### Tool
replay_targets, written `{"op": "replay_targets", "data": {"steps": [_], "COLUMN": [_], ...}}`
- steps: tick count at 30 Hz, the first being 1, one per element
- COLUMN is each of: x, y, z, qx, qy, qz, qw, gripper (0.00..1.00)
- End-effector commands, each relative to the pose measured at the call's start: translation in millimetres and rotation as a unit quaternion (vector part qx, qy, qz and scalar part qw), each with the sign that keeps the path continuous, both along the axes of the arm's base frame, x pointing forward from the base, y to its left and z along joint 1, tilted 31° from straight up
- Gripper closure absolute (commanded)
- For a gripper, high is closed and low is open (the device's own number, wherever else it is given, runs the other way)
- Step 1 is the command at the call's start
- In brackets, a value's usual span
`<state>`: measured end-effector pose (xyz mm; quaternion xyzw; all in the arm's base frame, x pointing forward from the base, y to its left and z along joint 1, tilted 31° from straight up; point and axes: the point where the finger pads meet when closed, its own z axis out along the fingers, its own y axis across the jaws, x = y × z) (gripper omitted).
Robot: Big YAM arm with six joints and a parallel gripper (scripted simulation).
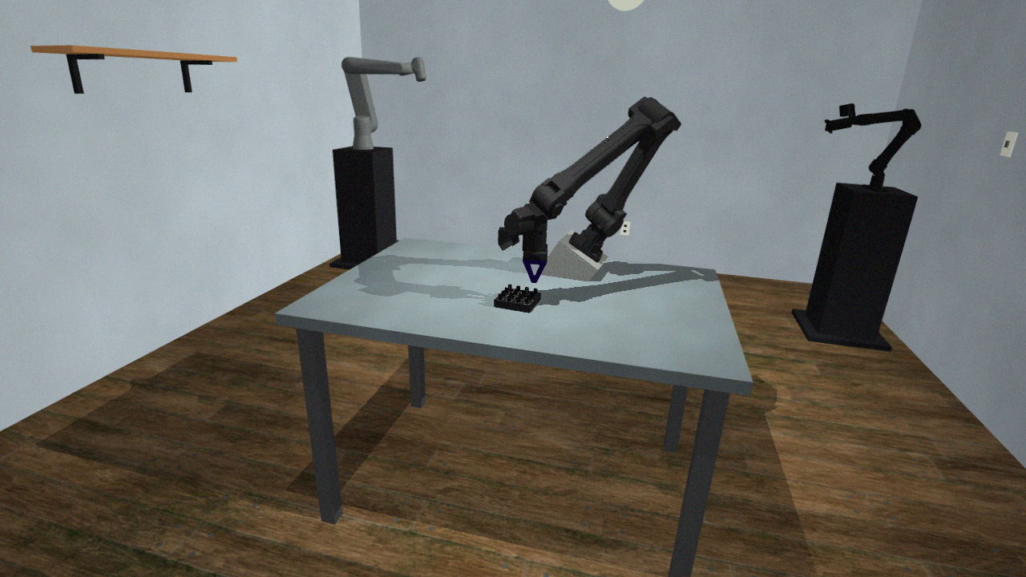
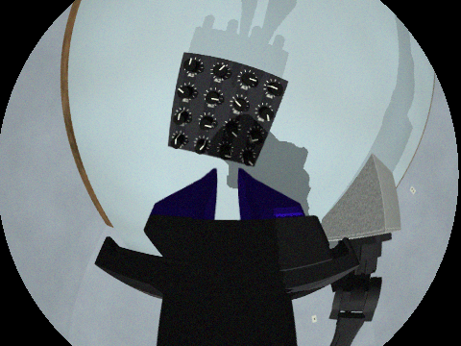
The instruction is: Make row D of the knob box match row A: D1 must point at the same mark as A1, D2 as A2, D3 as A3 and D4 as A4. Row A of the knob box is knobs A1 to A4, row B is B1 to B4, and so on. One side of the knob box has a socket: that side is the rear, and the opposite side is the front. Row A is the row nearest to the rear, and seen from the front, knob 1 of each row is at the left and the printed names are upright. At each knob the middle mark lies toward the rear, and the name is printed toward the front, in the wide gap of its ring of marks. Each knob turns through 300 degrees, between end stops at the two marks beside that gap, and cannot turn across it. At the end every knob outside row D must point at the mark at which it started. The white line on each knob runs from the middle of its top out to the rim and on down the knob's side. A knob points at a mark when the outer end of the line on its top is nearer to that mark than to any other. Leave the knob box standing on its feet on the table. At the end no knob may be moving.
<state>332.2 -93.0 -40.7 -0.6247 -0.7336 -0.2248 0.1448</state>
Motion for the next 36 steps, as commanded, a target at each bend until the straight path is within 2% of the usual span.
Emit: {"op": "replay_targets", "data": {"steps": [1, 25, 28, 31, 33, 36], "x": [13.6, 11.3, 3.2, -3.9, 7.2, -5.5], "y": [-11.4, -11.5, -12.8, -10.3, -10.3, -11.6], "z": [2.7, 2.5, 7.2, 10.4, 14.9, 12.4], "qx": [-0.008, -0.008, -0.01, -0.014, -0.021, -0.019], "qy": [-0.011, -0.013, -0.031, -0.064, -0.079, -0.096], "qz": [0.001, 0.007, 0.033, 0.09, 0.109, 0.143], "qw": [1.0, 1.0, 0.999, 0.994, 0.991, 0.985], "gripper": [0.8, 0.8, 0.8, 0.8, 0.8, 0.8]}}
